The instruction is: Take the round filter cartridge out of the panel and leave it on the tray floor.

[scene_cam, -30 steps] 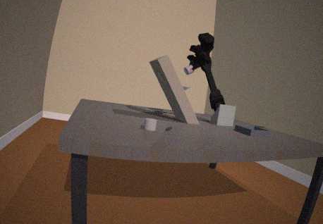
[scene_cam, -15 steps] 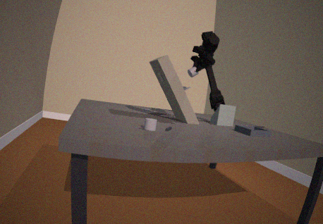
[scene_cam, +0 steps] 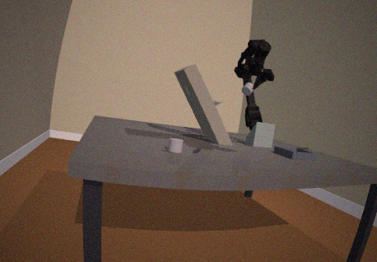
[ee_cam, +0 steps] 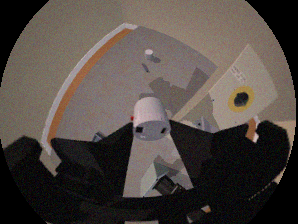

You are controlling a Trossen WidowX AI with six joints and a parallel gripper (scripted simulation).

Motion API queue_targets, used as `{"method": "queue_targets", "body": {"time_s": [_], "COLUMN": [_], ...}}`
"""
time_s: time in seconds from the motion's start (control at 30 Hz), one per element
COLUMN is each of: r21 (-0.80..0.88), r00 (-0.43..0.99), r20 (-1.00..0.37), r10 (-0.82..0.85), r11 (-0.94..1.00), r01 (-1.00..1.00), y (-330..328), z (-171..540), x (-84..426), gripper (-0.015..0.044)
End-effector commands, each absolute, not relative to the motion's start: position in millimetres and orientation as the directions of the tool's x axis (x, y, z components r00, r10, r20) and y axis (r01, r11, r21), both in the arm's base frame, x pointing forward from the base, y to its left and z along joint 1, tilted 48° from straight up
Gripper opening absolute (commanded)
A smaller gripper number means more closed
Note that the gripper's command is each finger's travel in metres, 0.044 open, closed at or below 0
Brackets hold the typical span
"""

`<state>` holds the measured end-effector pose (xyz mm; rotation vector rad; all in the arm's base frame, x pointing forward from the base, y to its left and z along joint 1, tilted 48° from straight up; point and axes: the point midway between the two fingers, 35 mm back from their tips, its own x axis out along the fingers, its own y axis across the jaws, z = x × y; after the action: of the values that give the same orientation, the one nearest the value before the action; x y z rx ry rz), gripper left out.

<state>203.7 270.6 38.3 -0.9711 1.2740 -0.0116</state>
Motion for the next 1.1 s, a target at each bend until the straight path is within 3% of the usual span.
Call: {"method": "queue_targets", "body": {"time_s": [0.0,0.3,0.5,1.07], "r21": [-0.543,-0.338,-0.324,-0.086], "r00": [0.316,0.214,0.205,0.042], "r20": [-0.835,-0.919,-0.923,-0.961], "r10": [-0.451,-0.332,-0.327,-0.274], "r11": [0.573,0.38,0.368,0.15], "r01": [-0.614,-0.861,-0.872,-0.985], "y": [286.4,319.0,319.6,296.0], "z": [22.5,-14.8,-18.9,-92.9], "x": [186.8,142.2,137.4,40.9], "gripper": [0.0,0.0,0.0,0.0]}}
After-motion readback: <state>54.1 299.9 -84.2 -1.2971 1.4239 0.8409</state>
